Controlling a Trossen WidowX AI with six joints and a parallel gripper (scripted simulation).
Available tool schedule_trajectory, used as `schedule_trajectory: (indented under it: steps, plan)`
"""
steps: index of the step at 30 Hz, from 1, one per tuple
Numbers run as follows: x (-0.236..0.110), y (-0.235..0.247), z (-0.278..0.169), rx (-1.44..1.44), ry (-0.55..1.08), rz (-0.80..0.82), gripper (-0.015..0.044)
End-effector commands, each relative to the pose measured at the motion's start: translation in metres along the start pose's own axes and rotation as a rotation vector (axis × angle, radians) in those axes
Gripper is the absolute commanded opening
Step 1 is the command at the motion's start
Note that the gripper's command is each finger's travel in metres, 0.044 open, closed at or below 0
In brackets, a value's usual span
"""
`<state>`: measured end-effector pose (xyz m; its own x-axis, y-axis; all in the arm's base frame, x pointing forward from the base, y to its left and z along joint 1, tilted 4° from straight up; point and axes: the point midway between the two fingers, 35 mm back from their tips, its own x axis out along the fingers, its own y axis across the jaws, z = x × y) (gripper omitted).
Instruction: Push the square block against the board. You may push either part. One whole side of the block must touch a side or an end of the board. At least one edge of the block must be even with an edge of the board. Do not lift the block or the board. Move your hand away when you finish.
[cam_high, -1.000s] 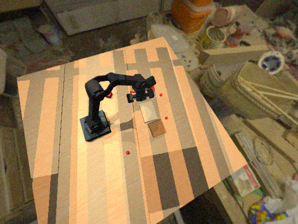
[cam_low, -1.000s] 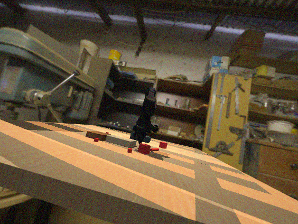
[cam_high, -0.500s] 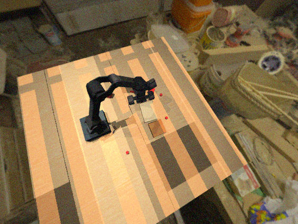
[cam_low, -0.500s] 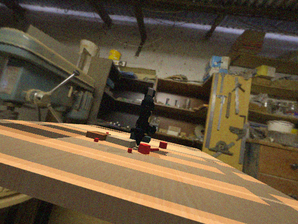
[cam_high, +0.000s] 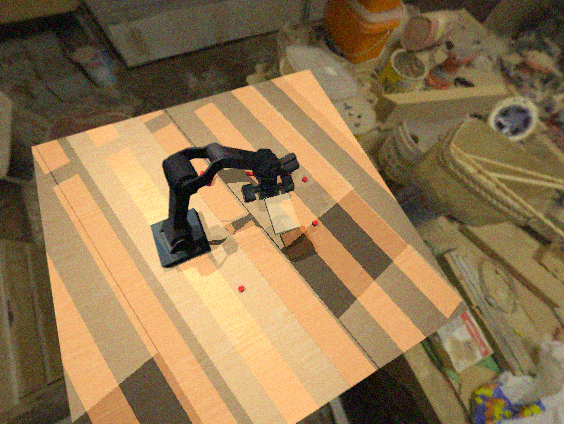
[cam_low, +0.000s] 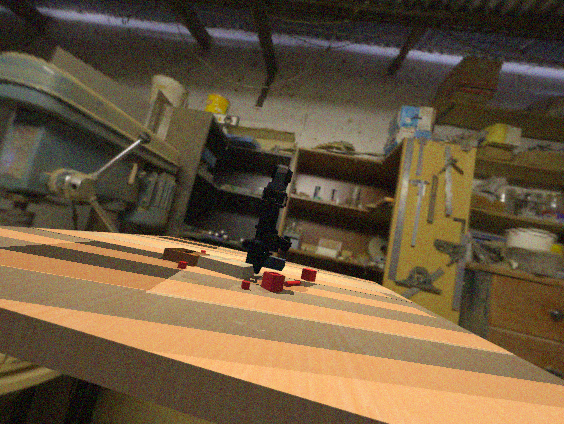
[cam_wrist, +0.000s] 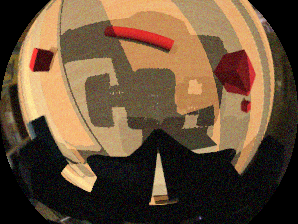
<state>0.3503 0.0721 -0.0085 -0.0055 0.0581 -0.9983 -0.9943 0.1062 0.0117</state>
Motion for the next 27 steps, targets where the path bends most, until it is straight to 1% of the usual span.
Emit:
schedule_trajectory:
  steps: [1,27]
  plan:
    - [0.003,0.003,-0.011,0.004,0.013,0.011,0.0000]
    - [0.003,0.000,-0.043,0.004,0.015,0.010,0.0000]
